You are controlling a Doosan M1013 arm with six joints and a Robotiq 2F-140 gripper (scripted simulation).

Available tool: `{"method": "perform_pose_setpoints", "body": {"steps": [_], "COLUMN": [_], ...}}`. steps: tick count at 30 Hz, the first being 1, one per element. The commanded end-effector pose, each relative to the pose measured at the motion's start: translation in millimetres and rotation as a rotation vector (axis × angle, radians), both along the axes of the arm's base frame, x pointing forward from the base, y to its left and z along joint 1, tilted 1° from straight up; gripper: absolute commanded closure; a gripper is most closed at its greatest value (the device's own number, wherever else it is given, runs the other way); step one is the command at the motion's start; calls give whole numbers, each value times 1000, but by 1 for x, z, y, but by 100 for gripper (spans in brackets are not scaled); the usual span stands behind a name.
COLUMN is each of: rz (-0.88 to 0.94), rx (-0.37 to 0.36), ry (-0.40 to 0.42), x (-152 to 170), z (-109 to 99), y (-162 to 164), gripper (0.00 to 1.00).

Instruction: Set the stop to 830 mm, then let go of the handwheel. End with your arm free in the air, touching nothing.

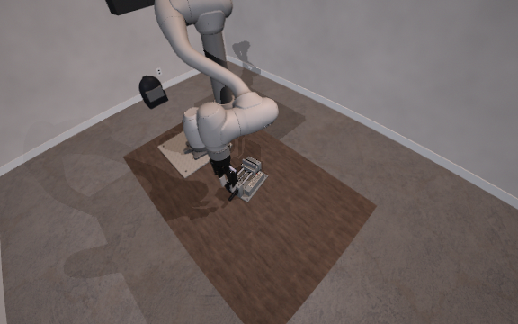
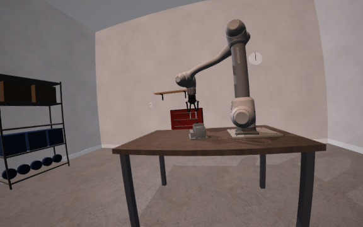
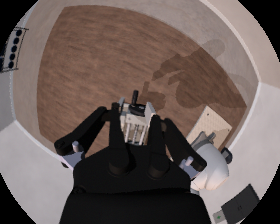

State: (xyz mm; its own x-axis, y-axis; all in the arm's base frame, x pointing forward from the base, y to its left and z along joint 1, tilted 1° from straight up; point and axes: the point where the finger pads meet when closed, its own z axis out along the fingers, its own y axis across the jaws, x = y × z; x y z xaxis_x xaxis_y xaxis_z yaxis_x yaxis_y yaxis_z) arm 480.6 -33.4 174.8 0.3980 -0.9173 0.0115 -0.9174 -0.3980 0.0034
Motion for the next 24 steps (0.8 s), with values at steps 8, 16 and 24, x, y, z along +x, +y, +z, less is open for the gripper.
{"method": "perform_pose_setpoints", "body": {"steps": [8, 16, 24], "rz": [-2, -2, -2], "rx": [0, 0, 0], "ry": [0, 0, 0], "x": [0, 0, 0], "z": [-27, -35, -36], "y": [-1, -1, -1], "gripper": [67, 67, 67]}}
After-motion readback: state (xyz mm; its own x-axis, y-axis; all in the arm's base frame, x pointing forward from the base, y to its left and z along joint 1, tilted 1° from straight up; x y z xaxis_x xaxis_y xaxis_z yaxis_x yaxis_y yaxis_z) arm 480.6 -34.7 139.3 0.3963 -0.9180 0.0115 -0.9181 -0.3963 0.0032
